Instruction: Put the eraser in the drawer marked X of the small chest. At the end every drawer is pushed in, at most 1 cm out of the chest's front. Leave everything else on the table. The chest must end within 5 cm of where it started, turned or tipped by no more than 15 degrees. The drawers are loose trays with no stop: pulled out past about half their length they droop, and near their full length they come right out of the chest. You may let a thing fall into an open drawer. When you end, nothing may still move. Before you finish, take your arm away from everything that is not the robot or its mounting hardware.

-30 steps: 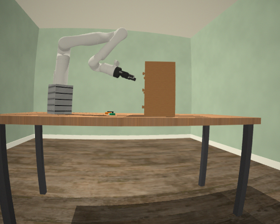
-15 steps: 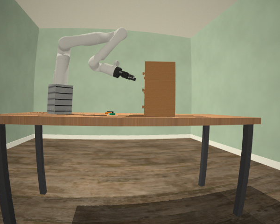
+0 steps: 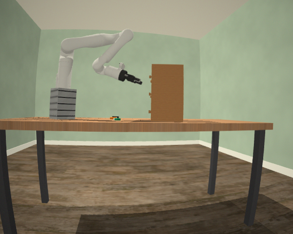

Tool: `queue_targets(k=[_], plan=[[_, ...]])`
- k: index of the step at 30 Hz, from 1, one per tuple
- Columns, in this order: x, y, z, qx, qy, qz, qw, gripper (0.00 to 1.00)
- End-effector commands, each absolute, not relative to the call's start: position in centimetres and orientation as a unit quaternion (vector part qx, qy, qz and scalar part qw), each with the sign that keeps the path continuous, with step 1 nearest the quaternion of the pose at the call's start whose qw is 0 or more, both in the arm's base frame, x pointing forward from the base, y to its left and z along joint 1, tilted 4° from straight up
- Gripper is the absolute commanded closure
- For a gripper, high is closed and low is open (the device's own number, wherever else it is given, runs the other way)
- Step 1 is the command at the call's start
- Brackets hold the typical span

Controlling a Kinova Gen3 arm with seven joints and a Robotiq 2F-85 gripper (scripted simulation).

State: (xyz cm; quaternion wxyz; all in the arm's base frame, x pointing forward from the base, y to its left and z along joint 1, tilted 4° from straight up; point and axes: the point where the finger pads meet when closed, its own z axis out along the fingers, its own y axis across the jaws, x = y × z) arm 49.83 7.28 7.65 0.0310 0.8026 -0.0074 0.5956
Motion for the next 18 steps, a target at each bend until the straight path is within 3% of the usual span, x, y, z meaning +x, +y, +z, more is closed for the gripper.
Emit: queue_targets(k=[1, 18], plan=[[49.86, 7.29, 7.77, 0.802, -0.008, 0.596, 0.031, 0.0], [49.75, 7.3, 7.91, 0.808, -0.008, 0.589, 0.031, 0.0]])
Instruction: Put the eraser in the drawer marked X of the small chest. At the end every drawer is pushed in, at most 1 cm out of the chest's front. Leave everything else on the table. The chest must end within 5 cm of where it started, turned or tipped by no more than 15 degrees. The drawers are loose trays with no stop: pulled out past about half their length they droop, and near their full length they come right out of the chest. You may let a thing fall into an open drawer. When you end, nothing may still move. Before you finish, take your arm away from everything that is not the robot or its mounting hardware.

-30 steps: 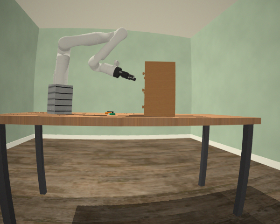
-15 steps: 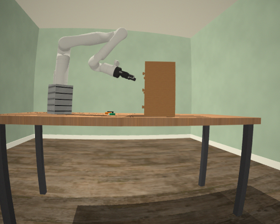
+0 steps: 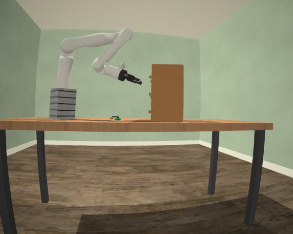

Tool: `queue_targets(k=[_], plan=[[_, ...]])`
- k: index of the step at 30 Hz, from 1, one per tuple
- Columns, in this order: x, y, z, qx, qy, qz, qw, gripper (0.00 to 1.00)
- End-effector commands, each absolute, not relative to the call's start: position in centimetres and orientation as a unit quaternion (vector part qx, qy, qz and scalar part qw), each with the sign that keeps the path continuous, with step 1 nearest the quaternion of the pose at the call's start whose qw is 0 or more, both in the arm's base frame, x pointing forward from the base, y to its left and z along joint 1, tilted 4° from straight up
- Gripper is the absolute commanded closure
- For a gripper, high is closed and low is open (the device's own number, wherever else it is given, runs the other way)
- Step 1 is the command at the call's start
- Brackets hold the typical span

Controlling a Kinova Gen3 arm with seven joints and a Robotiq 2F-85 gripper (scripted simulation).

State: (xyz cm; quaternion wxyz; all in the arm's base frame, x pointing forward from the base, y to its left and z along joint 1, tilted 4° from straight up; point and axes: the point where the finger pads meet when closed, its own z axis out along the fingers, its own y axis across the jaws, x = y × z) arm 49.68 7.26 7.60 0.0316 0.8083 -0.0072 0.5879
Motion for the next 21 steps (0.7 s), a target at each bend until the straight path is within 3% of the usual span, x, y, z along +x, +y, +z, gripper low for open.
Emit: queue_targets(k=[1, 21], plan=[[49.74, 7.3, 7.92, 0.808, -0.008, 0.588, 0.031, 0.0], [49.41, 7.33, 8.29, 0.822, -0.009, 0.569, 0.031, 0.0]])
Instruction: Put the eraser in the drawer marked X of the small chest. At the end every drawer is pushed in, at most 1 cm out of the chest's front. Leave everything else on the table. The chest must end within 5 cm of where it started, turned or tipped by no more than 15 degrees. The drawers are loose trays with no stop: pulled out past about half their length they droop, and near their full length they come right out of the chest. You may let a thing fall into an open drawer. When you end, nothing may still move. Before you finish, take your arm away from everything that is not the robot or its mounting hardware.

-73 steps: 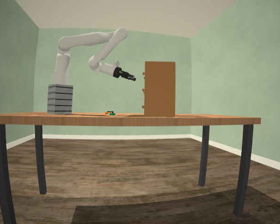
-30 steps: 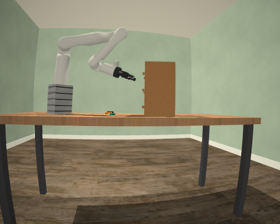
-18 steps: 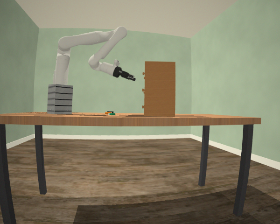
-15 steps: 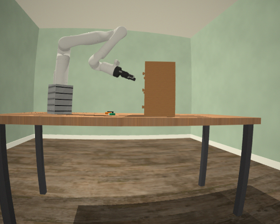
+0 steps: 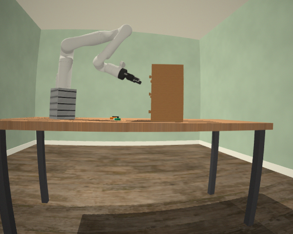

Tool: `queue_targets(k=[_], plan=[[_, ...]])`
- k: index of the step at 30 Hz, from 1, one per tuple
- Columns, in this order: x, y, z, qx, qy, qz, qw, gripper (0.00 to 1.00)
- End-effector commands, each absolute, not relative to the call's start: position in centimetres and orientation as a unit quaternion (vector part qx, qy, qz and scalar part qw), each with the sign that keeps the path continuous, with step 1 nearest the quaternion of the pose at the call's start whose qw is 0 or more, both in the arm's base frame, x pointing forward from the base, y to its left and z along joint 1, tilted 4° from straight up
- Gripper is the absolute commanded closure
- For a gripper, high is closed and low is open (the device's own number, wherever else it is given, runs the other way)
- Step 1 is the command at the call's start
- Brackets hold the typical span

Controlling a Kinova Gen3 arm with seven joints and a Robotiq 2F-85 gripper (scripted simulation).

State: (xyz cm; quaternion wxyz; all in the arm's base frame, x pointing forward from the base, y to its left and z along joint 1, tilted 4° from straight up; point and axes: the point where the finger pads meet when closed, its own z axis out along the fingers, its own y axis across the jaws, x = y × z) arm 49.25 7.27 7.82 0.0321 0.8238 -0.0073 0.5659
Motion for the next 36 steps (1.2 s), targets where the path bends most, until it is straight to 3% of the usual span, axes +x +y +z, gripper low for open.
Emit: queue_targets(k=[1, 36], plan=[[49.4, 7.3, 8.3, 0.823, -0.009, 0.567, 0.031, 0.0], [48.3, 7.4, 9.5, 0.864, -0.011, 0.503, 0.03, 0.0]])
